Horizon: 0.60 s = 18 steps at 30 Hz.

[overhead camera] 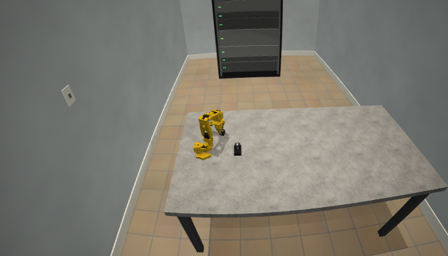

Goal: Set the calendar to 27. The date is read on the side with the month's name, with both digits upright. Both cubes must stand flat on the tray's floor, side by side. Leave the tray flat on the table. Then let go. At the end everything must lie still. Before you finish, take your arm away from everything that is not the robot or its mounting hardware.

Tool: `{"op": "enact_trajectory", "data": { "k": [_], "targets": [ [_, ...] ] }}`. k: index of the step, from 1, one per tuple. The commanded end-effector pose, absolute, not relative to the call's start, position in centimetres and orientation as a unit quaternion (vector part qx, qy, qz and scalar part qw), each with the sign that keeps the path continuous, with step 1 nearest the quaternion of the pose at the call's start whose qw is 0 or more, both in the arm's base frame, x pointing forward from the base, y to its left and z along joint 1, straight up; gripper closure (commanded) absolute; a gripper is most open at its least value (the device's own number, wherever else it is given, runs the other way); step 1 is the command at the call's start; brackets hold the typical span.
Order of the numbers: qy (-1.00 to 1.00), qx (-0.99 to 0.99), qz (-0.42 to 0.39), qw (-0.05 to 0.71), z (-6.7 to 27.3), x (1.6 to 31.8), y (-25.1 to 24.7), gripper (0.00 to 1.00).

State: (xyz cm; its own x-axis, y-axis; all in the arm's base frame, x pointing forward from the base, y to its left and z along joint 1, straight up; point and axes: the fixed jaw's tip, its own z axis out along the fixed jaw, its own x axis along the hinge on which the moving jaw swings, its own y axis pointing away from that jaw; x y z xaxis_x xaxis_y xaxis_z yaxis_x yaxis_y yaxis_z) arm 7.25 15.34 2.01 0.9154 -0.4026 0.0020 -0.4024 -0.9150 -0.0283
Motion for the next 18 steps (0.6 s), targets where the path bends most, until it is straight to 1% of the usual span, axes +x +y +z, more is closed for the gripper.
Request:
{"op": "enact_trajectory", "data": {
  "k": [1, 10, 12, 18],
  "targets": [
    [0.202, -0.979, -0.005, 0.023, 2.17, 7.2, 15.62, 0.82],
    [0.202, -0.979, -0.005, 0.023, 2.17, 7.2, 15.62, 0.74],
    [0.202, -0.979, -0.005, 0.023, 2.17, 7.2, 15.62, 0.74],
    [0.202, -0.979, -0.005, 0.023, 2.17, 7.2, 15.62, 0.67]
  ]
}}
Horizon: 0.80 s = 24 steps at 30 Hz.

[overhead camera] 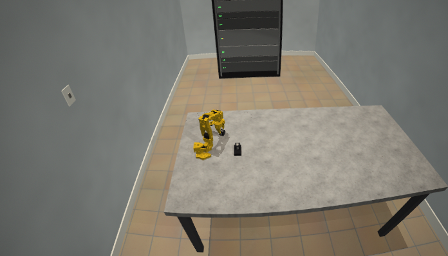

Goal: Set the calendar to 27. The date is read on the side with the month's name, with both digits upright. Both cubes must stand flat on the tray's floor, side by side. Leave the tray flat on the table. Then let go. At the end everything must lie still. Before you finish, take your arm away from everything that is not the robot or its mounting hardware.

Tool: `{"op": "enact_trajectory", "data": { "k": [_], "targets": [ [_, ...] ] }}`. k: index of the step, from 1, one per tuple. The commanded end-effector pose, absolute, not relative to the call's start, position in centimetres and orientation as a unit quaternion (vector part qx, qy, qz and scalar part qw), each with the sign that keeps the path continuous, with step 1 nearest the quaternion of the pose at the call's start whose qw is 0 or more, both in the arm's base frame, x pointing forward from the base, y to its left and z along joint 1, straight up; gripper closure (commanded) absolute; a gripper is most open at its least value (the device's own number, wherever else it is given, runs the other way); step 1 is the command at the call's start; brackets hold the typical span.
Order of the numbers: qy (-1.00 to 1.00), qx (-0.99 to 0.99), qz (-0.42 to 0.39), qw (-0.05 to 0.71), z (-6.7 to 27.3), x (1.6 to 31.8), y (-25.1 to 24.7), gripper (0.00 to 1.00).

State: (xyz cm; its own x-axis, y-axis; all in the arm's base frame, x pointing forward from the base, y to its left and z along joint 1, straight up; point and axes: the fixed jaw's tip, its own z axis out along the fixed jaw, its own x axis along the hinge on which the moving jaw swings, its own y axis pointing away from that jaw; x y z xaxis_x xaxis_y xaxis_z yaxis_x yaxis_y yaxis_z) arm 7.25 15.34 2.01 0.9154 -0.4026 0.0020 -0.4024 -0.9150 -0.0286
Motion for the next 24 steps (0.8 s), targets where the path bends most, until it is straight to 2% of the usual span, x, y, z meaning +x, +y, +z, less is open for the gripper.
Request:
{"op": "enact_trajectory", "data": {
  "k": [1, 16, 24],
  "targets": [
    [0.202, -0.979, -0.005, 0.023, 2.2, 7.2, 15.6, 0.67],
    [0.202, -0.979, -0.005, 0.023, 2.4, 7.2, 15.7, 0.64],
    [0.202, -0.979, -0.005, 0.023, 4.4, 7.3, 15.8, 0.64]
  ]
}}
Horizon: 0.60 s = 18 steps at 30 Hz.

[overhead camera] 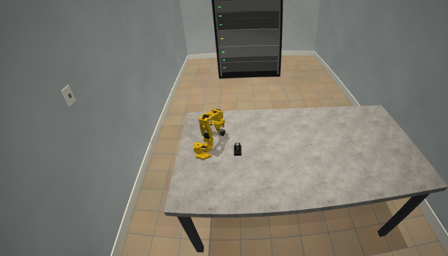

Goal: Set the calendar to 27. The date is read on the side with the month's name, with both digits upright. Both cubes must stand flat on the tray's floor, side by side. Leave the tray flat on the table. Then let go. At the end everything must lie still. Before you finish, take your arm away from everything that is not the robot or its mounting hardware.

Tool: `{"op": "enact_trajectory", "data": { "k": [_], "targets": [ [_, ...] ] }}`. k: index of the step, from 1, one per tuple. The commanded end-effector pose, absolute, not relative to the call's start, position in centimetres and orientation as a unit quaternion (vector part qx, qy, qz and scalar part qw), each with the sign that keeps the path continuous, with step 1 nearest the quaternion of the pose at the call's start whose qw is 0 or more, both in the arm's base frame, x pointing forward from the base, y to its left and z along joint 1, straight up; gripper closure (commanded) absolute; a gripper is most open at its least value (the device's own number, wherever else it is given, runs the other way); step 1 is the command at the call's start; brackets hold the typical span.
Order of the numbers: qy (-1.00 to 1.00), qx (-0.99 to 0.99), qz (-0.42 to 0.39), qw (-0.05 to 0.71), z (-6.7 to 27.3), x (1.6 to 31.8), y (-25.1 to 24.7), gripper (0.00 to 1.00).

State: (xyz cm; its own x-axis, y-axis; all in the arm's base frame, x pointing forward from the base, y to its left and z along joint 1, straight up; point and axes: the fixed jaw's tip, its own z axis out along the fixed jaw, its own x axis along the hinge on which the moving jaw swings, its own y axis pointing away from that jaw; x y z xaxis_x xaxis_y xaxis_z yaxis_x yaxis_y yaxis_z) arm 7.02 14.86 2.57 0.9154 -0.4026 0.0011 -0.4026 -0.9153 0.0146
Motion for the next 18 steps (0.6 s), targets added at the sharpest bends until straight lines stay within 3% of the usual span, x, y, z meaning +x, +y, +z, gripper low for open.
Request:
{"op": "enact_trajectory", "data": {
  "k": [1, 18],
  "targets": [
    [-0.202, 0.979, 0.005, -0.023, 4.8, 7.3, 15.8, 0.64],
    [-0.202, 0.979, 0.005, -0.023, 8.2, 7.1, 15.4, 0.64]
  ]
}}
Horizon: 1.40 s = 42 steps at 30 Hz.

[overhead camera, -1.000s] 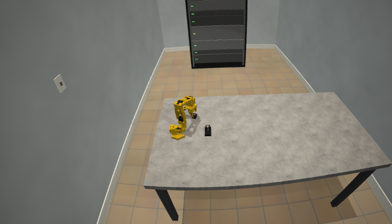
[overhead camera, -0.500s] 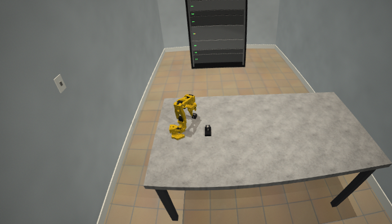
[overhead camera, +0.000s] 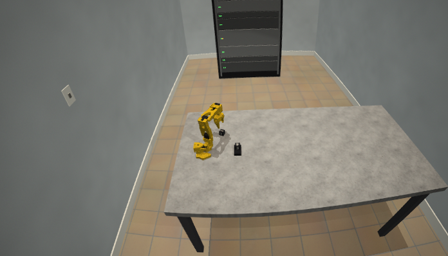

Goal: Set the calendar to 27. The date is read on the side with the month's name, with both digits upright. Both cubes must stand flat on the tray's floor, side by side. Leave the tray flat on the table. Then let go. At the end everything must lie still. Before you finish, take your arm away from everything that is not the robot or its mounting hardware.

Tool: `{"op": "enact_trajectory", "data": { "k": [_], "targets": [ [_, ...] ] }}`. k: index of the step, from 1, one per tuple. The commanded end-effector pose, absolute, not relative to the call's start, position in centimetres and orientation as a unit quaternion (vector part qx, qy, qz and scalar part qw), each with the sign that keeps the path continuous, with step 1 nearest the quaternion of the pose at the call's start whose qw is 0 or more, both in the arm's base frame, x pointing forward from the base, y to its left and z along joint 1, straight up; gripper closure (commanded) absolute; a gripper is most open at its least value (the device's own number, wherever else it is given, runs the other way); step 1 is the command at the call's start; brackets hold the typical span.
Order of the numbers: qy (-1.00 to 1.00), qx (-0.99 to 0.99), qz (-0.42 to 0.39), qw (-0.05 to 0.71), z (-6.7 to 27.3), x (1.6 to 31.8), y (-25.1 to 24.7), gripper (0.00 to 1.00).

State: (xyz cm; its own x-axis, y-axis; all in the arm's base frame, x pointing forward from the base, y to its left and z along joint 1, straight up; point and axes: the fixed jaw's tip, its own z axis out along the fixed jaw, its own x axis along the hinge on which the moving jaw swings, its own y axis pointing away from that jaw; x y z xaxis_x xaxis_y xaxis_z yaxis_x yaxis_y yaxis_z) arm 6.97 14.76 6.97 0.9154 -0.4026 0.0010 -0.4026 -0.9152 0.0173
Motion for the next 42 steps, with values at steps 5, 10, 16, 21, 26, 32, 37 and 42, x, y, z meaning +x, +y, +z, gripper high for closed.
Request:
{"op": "enact_trajectory", "data": {
  "k": [5, 10, 16, 21, 26, 32, 37, 42],
  "targets": [
    [-0.202, 0.979, 0.005, -0.023, 8.2, 7.1, 15.4, 0.64],
    [-0.202, 0.979, 0.005, -0.023, 8.2, 7.1, 15.4, 0.64],
    [-0.202, 0.979, 0.005, -0.023, 8.2, 7.1, 15.4, 0.64],
    [-0.202, 0.979, 0.005, -0.023, 8.2, 7.1, 15.4, 0.64],
    [-0.202, 0.979, 0.009, -0.037, 8.6, 7.1, 15.5, 0.64],
    [-0.201, 0.974, 0.023, -0.1, 10.4, 7.3, 15.8, 0.65],
    [-0.2, 0.968, 0.033, -0.144, 11.7, 7.3, 15.9, 0.65],
    [-0.198, 0.955, 0.049, -0.214, 13.8, 7.3, 15.7, 0.65]
  ]
}}
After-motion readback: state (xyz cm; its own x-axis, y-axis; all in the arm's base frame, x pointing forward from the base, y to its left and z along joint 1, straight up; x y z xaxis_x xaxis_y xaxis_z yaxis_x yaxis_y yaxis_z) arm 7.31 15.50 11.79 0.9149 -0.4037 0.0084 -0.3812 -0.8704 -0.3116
